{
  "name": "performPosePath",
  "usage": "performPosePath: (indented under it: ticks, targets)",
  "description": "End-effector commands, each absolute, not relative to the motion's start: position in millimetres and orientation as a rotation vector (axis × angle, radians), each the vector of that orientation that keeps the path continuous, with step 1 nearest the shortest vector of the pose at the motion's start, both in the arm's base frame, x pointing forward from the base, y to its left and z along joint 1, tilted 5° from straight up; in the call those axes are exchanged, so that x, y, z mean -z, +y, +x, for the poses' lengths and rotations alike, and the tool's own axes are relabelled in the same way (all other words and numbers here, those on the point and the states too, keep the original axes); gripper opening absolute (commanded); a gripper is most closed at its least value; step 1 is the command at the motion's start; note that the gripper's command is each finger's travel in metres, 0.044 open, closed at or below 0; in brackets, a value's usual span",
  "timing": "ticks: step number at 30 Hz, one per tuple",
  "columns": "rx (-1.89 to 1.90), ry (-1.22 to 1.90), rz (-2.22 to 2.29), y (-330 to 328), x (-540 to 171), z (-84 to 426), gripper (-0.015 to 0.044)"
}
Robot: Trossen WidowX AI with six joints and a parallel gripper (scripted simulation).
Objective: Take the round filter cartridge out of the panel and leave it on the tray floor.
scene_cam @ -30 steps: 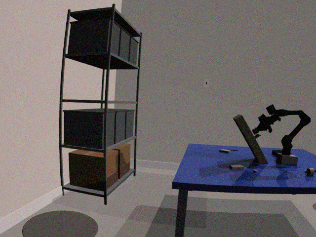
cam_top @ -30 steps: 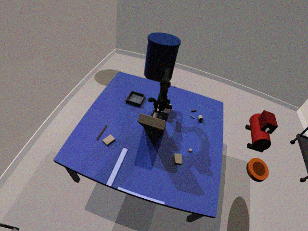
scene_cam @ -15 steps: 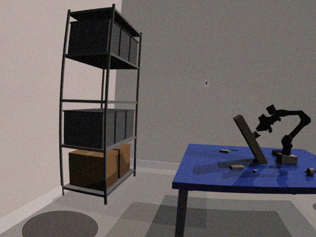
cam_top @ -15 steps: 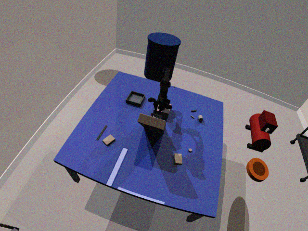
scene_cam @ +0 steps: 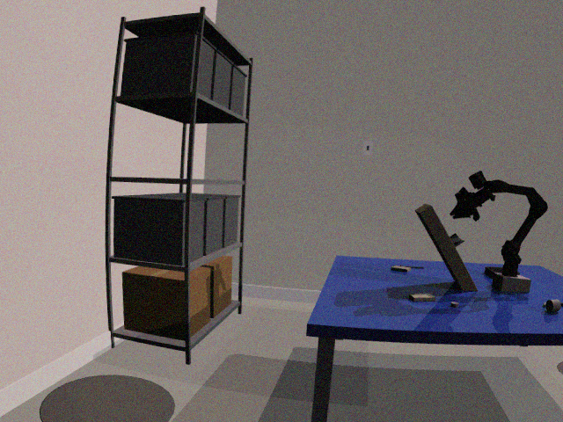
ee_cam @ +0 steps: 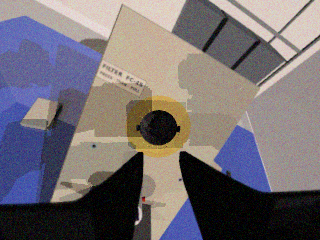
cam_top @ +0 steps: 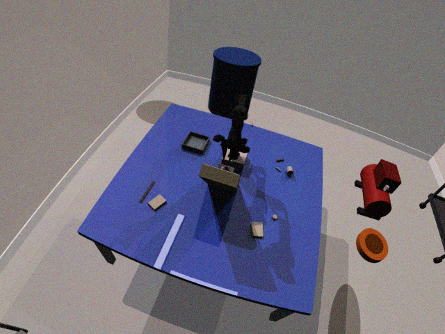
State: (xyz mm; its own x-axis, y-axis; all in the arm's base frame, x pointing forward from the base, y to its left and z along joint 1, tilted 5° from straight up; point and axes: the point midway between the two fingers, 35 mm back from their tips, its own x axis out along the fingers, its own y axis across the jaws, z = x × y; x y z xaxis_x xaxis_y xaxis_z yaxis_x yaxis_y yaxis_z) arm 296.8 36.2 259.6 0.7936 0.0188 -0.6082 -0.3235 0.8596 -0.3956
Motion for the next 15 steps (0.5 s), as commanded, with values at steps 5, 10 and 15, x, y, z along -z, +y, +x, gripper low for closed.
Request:
performPosePath:
  ticks: [5, 10, 15]
  targets:
    - [-0.189, 0.620, -0.508, 40, -322, 300, 0.0319]
    - [-0.184, 0.655, -0.473, 41, -324, 298, 0.0345]
    - [-0.102, 0.945, -0.214, 37, -246, 275, 0.0305]
